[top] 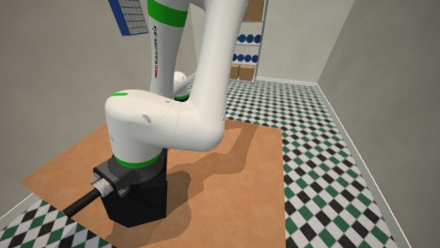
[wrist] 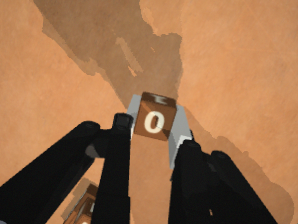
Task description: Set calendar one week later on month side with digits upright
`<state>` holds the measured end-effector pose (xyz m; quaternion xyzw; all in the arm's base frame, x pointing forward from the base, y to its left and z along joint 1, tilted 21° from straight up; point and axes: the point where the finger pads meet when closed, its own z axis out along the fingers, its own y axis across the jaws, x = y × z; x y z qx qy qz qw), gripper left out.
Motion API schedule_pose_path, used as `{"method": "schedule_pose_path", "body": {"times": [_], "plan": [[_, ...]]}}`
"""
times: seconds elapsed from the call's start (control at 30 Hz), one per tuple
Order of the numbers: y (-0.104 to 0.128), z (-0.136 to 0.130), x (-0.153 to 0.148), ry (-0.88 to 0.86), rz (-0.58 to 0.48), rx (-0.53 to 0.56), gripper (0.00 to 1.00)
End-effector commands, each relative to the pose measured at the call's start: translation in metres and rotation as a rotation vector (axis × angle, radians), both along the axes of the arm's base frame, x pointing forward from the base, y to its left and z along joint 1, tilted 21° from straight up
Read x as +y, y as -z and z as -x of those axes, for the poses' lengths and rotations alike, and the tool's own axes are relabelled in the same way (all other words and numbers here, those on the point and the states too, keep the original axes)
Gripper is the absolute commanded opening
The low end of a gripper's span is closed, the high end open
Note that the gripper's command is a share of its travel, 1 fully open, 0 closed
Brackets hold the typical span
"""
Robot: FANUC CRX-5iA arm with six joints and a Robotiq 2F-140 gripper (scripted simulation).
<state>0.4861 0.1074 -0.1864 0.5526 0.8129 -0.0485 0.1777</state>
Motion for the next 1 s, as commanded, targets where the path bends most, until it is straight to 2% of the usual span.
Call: {"method": "schedule_pose_path", "body": {"times": [0.0,0.97], "plan": [[-0.0001,-0.0001,0.0001,0.0,0.0,0.0,0.17],[0.0034,-0.001,-0.0009,0.0,0.0,0.0,0.17]]}}
